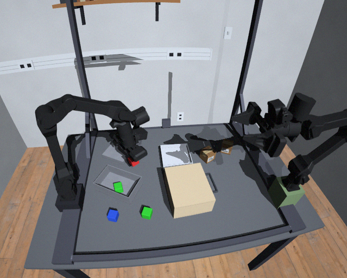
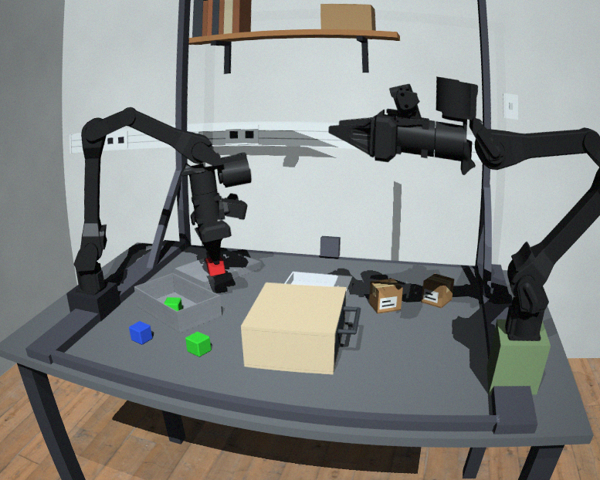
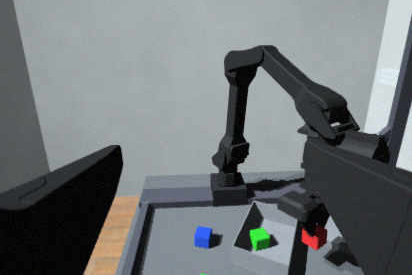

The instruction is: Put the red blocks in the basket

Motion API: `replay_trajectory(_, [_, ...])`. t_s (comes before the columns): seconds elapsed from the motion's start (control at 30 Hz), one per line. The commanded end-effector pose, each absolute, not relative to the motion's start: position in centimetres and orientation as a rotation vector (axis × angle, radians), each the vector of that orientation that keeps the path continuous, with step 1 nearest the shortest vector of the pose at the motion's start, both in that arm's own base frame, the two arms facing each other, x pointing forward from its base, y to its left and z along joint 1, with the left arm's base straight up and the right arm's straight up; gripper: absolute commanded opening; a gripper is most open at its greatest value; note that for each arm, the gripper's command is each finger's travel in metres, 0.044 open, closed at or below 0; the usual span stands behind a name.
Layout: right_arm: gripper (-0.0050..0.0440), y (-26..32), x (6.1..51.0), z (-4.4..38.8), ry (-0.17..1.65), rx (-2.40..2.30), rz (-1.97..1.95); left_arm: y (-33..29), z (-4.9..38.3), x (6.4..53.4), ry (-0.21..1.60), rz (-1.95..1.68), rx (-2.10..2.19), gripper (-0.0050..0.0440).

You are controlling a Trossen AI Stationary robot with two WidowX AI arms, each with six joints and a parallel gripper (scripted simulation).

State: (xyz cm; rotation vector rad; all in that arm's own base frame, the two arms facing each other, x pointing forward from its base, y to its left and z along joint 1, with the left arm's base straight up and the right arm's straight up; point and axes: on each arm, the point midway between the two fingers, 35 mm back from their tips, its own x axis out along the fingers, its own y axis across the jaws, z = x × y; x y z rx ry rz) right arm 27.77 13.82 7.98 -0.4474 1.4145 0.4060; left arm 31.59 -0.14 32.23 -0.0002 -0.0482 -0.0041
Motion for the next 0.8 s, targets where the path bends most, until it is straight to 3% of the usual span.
replay_trajectory(0.0, [-0.005,15.1,31.6,9.2,1.355,-0.367,0.322,-0.1,33.0,31.4,-0.07,-0.003,-0.003,0.04])
replay_trajectory(0.6, [-0.005,19.0,43.6,8.7,1.21,-0.018,0.009,-0.1,33.0,31.4,-0.07,-0.003,-0.003,0.04])
replay_trajectory(0.77, [-0.005,19.2,44.7,8.0,1.206,0.025,-0.035,-0.1,33.0,31.4,-0.07,-0.003,-0.003,0.04])
